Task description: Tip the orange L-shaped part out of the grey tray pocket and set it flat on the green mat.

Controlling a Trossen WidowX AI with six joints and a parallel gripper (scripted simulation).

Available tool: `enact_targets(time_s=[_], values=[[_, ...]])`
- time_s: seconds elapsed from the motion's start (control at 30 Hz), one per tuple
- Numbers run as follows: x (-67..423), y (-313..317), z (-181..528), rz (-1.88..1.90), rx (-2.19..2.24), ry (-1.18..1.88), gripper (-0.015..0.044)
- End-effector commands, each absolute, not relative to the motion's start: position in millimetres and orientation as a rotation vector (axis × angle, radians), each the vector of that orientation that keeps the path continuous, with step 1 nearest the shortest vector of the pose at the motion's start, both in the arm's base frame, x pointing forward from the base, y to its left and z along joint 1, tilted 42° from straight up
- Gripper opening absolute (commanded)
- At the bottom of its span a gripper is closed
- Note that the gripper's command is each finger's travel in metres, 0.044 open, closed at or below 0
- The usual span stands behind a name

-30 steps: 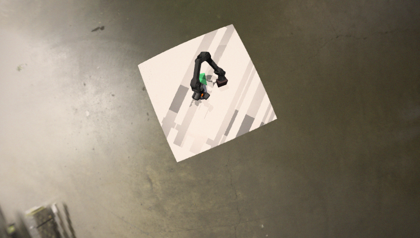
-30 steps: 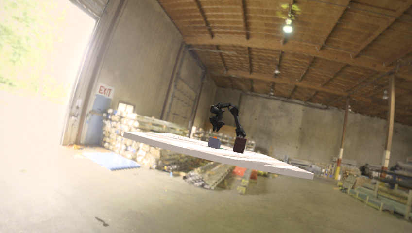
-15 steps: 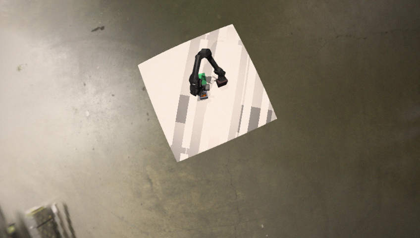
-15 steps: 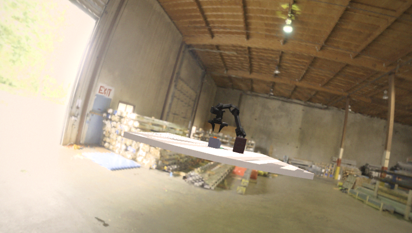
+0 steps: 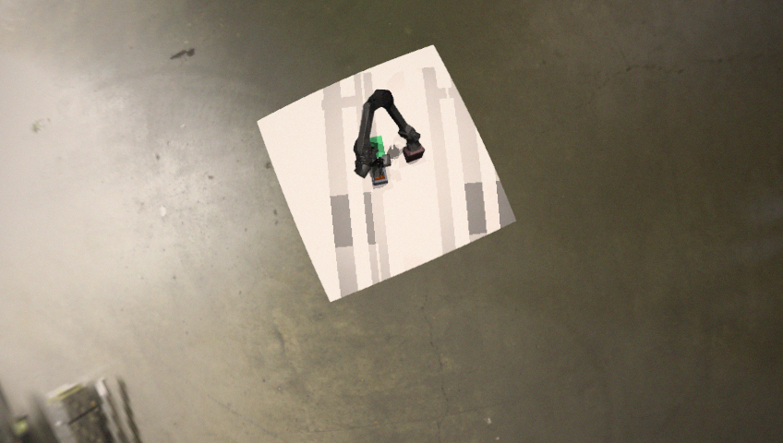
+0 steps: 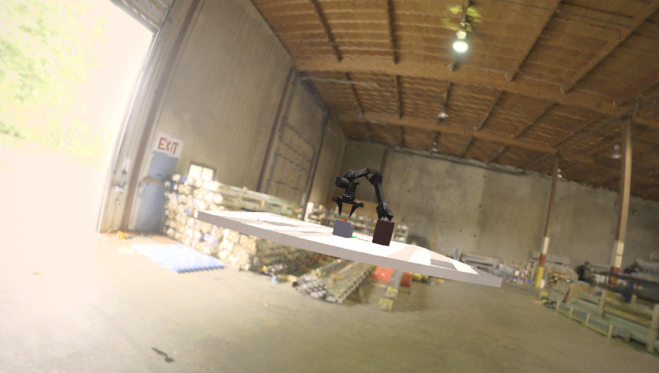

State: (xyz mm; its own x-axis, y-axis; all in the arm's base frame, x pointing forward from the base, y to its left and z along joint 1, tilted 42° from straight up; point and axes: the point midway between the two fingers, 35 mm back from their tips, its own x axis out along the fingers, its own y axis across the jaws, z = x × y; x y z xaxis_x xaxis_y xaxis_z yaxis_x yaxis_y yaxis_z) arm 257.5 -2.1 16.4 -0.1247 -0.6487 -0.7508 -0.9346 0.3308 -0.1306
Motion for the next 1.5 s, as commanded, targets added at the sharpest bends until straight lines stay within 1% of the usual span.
enact_targets(time_s=[0.0, 1.03, 1.2, 1.47], values=[[257.1, -5.3, 12.8, 0.491, -1.410, 1.854, 0.0280], [251.2, -36.3, -21.8, 0.489, -1.411, 1.855, 0.0280], [253.0, -33.3, -19.3, 0.488, -1.403, 1.851, 0.0149], [253.0, -33.3, -19.3, 0.488, -1.403, 1.851, 0.0095]])
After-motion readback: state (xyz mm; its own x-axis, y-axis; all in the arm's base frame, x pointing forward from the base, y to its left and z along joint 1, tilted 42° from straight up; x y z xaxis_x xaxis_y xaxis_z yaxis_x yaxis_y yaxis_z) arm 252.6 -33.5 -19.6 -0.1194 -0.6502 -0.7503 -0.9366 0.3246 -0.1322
